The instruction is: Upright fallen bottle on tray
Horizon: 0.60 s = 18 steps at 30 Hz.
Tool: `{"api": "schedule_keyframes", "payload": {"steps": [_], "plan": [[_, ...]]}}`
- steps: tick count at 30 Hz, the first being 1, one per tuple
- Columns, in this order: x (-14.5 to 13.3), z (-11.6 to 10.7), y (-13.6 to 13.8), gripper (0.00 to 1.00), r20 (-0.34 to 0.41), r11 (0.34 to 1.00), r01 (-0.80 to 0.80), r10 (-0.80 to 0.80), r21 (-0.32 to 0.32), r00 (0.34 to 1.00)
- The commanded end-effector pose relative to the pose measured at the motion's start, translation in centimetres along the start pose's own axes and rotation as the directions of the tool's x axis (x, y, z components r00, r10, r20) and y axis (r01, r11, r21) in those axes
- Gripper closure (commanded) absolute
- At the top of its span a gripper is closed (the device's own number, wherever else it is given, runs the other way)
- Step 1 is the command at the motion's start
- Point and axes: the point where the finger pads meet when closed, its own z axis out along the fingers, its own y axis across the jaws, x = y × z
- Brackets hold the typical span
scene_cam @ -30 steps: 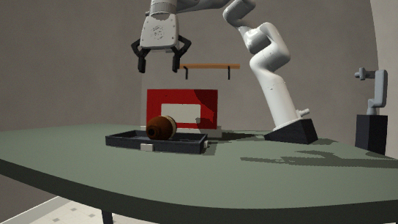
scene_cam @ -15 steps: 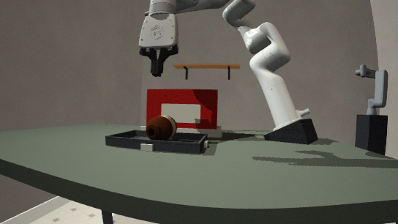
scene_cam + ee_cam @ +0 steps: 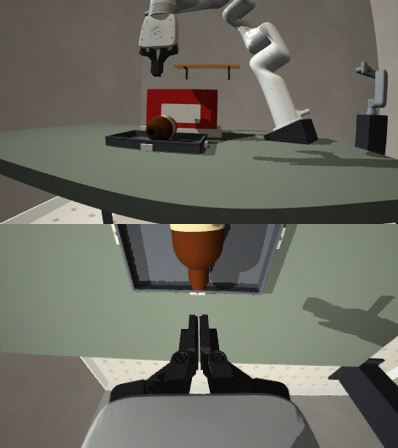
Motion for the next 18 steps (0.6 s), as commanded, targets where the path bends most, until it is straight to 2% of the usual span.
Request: {"api": "schedule_keyframes", "payload": {"steps": [1, 17, 18], "plan": [[-0.05, -0.15, -0.10, 1.00, 0.003, 1.000, -0.001, 0.001, 0.003, 1.000], [-0.05, -0.15, -0.10, 1.00, 0.003, 1.000, -0.001, 0.001, 0.003, 1.000], [-0.05, -0.15, -0.10, 0.35, 0.003, 1.000, -0.001, 0.001, 0.003, 1.000]]}}
